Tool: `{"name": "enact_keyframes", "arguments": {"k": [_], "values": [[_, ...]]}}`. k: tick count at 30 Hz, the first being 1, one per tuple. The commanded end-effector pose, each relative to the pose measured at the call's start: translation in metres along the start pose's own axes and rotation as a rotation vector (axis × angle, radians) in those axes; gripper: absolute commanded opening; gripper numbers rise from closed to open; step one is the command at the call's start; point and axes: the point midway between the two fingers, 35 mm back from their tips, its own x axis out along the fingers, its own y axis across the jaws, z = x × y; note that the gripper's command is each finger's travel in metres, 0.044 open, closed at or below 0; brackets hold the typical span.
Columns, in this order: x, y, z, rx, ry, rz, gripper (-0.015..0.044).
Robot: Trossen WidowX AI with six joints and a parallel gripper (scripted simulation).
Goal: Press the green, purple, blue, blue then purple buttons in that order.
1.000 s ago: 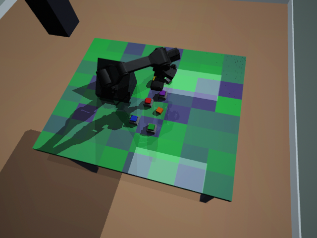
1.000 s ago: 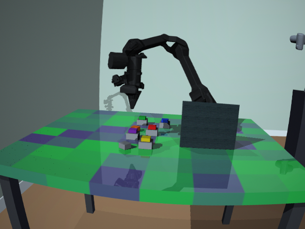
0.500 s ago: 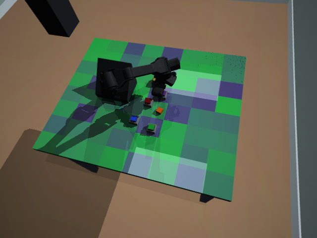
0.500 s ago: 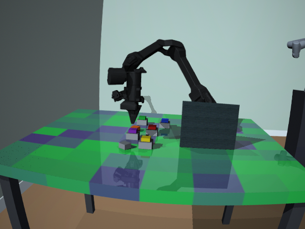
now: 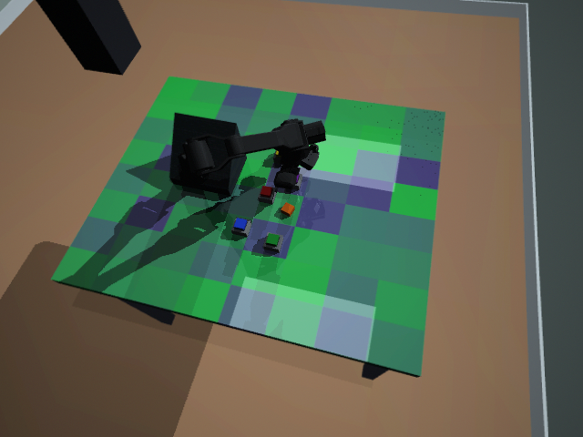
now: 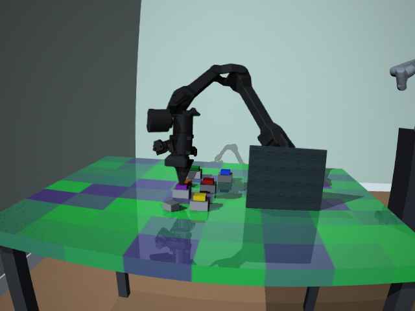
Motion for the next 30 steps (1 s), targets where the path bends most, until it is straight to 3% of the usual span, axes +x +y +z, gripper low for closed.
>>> {"name": "enact_keyframes", "arguments": {"k": [1, 19, 23, 30], "values": [[0.007, -0.001, -0.001, -0.005, 0.001, -0.008, 0.002], [0.007, -0.001, -0.001, -0.005, 0.001, -0.008, 0.002], [-0.025, 0.0, -0.001, -0.005, 0.001, -0.006, 0.002], [-0.038, 0.0, 0.0, -0.007, 0.0, -0.005, 0.002]]}}
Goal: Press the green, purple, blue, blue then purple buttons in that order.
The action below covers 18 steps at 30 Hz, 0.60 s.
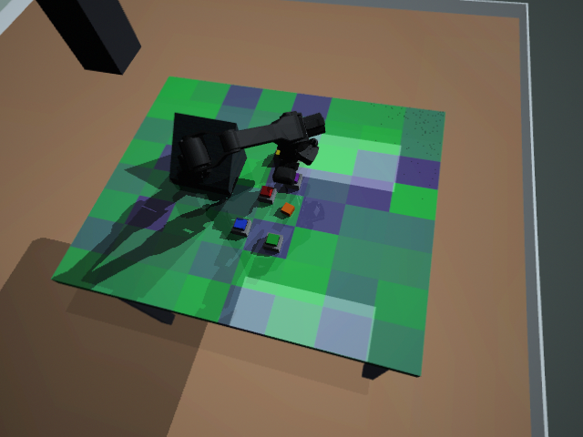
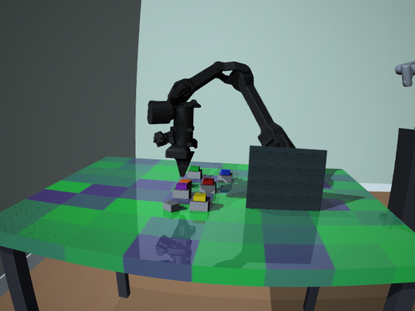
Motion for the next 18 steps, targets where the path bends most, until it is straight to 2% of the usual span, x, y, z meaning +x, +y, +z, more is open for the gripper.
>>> {"name": "enact_keyframes", "arguments": {"k": [1, 4, 10, 18], "values": [[-0.026, 0.002, 0.002, 0.001, -0.001, 0.009, 0.002], [-0.062, 0.001, 0.0, 0.003, 0.002, 0.008, 0.002], [-0.065, -0.002, 0.0, 0.003, 0.002, 0.008, 0.002], [-0.073, -0.106, -0.032, -0.002, 0.002, 0.018, 0.002]]}}
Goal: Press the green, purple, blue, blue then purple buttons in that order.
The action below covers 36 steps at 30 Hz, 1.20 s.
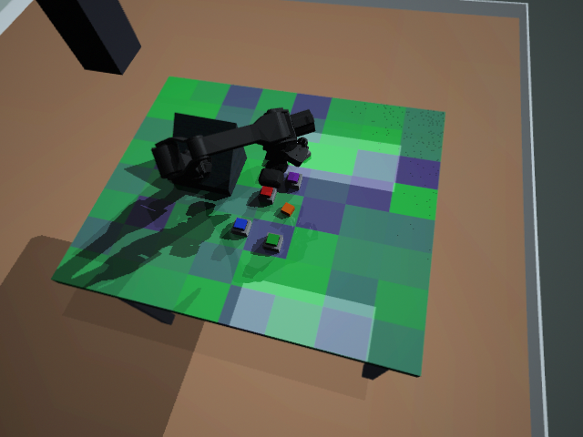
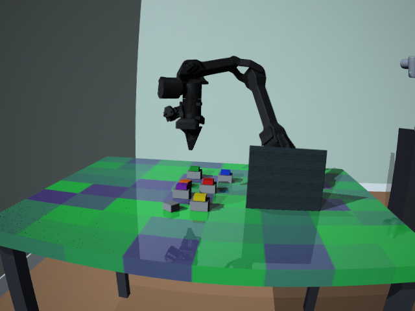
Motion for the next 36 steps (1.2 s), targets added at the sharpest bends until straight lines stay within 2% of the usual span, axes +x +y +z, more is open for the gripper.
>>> {"name": "enact_keyframes", "arguments": {"k": [1, 10, 18, 24, 36], "values": [[-0.004, -0.059, -0.026, 0.004, -0.005, -0.001, 0.002], [0.004, -0.14, -0.101, 0.005, 0.0, -0.019, 0.002], [0.006, -0.141, -0.103, 0.005, 0.0, -0.019, 0.002], [0.063, -0.143, -0.103, 0.006, -0.001, -0.022, 0.002], [0.074, -0.143, -0.102, 0.006, -0.001, -0.022, 0.002]]}}
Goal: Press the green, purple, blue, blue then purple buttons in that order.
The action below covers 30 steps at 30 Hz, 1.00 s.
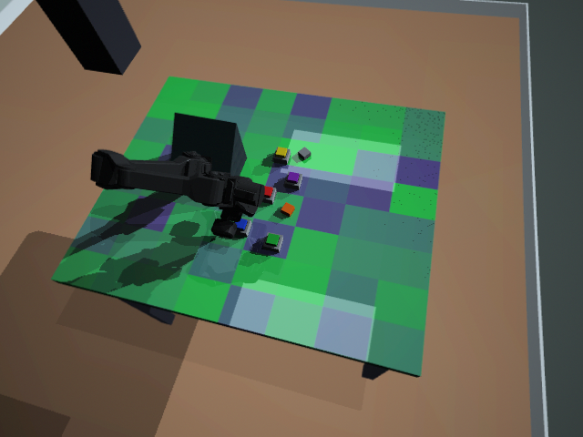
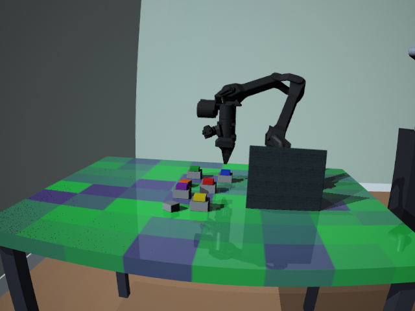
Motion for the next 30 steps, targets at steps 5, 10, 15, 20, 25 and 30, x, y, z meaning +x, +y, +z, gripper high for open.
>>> {"name": "enact_keyframes", "arguments": {"k": [5, 10, 15, 20, 25, 30], "values": [[0.015, 0.0, -0.001, -0.004, 0.002, -0.006, 0.002], [0.022, -0.001, -0.001, -0.003, 0.002, -0.006, 0.002], [0.03, -0.001, -0.002, -0.004, 0.002, -0.008, 0.002], [0.031, -0.001, -0.002, -0.004, 0.002, -0.008, 0.002], [0.031, -0.001, -0.002, -0.004, 0.002, -0.008, 0.002], [0.031, -0.001, -0.002, -0.004, 0.002, -0.008, 0.002]]}}
